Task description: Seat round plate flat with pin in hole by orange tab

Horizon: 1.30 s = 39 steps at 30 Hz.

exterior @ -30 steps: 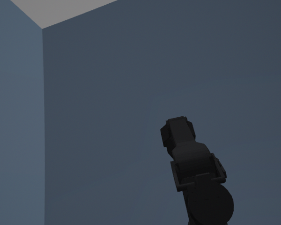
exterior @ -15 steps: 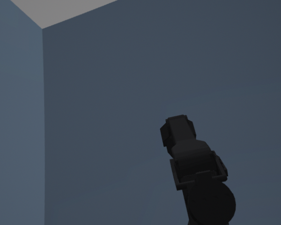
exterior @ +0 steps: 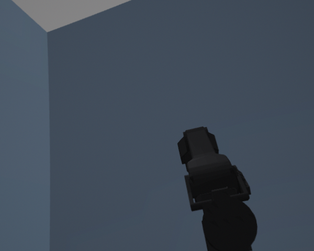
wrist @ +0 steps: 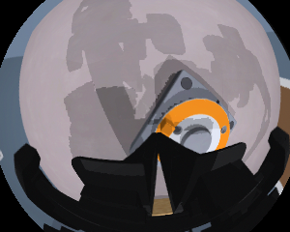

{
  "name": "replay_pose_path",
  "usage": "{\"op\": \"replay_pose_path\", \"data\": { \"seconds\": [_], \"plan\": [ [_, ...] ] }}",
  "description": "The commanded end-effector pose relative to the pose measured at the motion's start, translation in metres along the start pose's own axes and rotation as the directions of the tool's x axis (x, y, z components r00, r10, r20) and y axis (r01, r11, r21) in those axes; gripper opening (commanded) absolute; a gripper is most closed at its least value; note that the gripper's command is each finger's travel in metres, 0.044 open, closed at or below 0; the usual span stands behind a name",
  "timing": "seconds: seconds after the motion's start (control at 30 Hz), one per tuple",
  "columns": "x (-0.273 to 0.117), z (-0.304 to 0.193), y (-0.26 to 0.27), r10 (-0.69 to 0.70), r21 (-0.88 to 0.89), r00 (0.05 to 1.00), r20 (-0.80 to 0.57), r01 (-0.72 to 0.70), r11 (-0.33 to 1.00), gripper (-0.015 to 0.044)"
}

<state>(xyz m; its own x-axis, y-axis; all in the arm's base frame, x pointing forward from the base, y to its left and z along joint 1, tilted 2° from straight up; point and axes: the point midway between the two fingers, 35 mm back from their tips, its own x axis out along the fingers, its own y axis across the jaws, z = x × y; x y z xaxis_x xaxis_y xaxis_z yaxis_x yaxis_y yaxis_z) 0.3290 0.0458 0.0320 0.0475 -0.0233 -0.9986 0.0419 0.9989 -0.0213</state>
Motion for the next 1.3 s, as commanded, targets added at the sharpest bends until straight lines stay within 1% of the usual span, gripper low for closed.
{"op": "replay_pose_path", "data": {
  "seconds": [0.0, 0.57, 1.27],
  "plan": [
    [0.004, 0.004, -0.004, -0.007, 0.0, 1.0, -0.01, 0.007, 1.0, 0.0],
    [0.002, 0.023, -0.02, -0.008, 0.0, 1.0, -0.009, 0.008, 1.0, 0.0],
    [-0.001, 0.032, -0.045, -0.01, 0.0, 1.0, -0.008, 0.01, 1.0, 0.0]
  ]
}}
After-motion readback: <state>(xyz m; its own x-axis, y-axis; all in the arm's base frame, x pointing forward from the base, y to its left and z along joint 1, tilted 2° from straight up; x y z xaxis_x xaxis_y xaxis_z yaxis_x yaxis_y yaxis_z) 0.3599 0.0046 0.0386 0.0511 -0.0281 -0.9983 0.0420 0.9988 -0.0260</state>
